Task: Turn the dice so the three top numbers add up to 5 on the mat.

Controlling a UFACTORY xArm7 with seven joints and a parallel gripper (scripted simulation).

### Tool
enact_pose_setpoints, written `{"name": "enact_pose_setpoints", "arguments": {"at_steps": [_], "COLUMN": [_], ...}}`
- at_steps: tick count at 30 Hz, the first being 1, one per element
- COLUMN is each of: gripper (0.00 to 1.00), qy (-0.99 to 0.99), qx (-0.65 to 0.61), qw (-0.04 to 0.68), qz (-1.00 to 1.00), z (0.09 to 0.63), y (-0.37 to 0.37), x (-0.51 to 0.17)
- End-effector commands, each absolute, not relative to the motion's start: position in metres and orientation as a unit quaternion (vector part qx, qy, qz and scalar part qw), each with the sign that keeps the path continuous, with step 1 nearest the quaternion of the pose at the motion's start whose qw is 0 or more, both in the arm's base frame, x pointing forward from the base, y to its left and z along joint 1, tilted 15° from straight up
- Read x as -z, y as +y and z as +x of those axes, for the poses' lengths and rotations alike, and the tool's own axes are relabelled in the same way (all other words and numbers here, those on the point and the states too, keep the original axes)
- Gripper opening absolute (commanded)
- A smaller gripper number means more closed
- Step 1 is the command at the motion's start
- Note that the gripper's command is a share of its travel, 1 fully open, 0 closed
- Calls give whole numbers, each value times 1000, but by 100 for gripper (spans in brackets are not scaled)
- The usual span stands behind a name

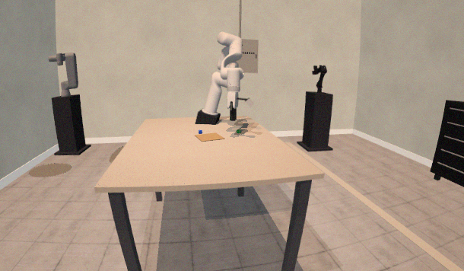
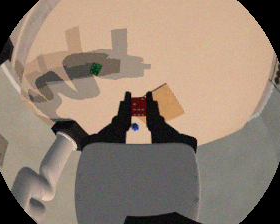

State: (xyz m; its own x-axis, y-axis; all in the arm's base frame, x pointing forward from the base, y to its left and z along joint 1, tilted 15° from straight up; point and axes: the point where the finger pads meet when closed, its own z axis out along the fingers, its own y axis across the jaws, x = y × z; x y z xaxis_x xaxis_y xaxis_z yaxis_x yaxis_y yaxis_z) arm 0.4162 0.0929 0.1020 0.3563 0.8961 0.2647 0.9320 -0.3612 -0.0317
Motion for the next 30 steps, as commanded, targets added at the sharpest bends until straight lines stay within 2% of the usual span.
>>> {"name": "enact_pose_setpoints", "arguments": {"at_steps": [1,8,19,30], "gripper": [15,15,15,15], "qy": [-513,-403,-388,-376], "qx": [96,84,88,176], "qw": [92,103,108,147], "qz": [-848,-905,-911,-898], "z": [423,436,438,437], "y": [99,113,116,115], "x": [-103,-102,-102,-101]}}
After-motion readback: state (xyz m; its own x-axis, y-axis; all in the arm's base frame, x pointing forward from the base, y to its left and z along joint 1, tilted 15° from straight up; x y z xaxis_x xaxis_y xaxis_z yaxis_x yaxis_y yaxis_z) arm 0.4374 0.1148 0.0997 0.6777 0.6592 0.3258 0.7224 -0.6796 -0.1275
